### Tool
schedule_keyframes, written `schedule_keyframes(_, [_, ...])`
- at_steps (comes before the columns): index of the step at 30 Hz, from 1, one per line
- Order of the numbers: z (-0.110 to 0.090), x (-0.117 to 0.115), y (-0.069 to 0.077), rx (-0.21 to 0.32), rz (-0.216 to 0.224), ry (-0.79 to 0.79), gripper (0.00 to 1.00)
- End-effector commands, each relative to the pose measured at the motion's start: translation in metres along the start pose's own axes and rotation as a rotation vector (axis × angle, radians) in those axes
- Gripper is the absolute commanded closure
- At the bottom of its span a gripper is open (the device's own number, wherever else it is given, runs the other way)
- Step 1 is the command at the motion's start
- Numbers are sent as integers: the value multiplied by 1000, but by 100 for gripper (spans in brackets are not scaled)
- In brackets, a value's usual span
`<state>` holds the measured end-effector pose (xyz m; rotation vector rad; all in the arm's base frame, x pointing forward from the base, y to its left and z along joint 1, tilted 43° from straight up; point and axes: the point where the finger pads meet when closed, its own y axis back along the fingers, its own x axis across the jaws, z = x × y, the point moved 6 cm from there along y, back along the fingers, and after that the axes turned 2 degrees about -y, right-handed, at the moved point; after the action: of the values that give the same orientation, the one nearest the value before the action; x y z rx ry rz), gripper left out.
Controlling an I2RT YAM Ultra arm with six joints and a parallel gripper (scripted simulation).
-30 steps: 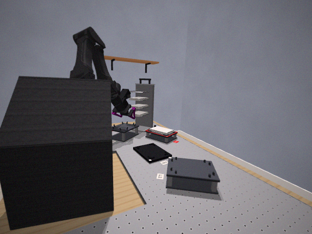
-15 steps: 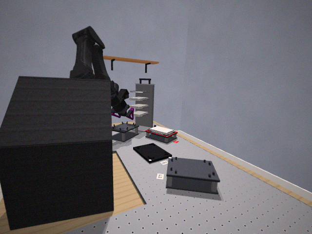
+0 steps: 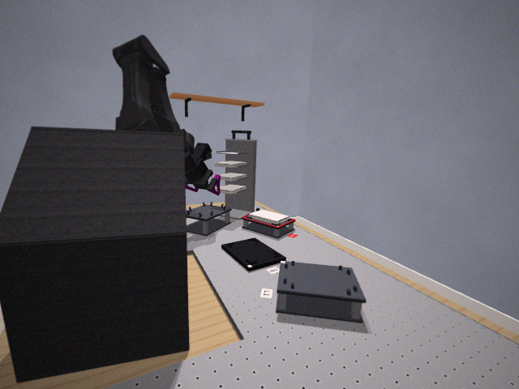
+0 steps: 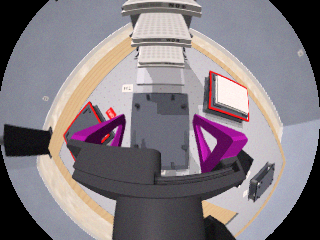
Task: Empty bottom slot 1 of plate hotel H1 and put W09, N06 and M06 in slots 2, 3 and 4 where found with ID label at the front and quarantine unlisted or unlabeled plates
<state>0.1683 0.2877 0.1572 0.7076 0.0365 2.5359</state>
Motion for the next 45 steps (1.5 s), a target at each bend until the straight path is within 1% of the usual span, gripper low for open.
schedule_keyframes(1, [1,-6,10,-3,-28,-7,0])
schedule_keyframes(2, [1,-6,10,-3,-28,-7,0])
schedule_keyframes(17, [-1,-5,34,1,-21,-5,0])
schedule_keyframes(19, [-1,-5,34,1,-21,-5,0])
schedule_keyframes(29, [-2,-5,51,1,-21,-3,0])
schedule_keyframes(30, [3,0,46,-10,-7,-2,0])
schedule_keyframes(31, [-5,-4,48,1,-21,-4,0])
schedule_keyframes(32, [-13,-3,43,16,-16,-5,0])
schedule_keyframes(38, [-22,-3,34,16,-16,-8,0])
schedule_keyframes(39, [-23,-3,31,12,-14,-7,0])
schedule_keyframes(42, [-18,4,17,-22,4,-7,0])
schedule_keyframes(45, [-25,3,10,-21,4,-7,0])
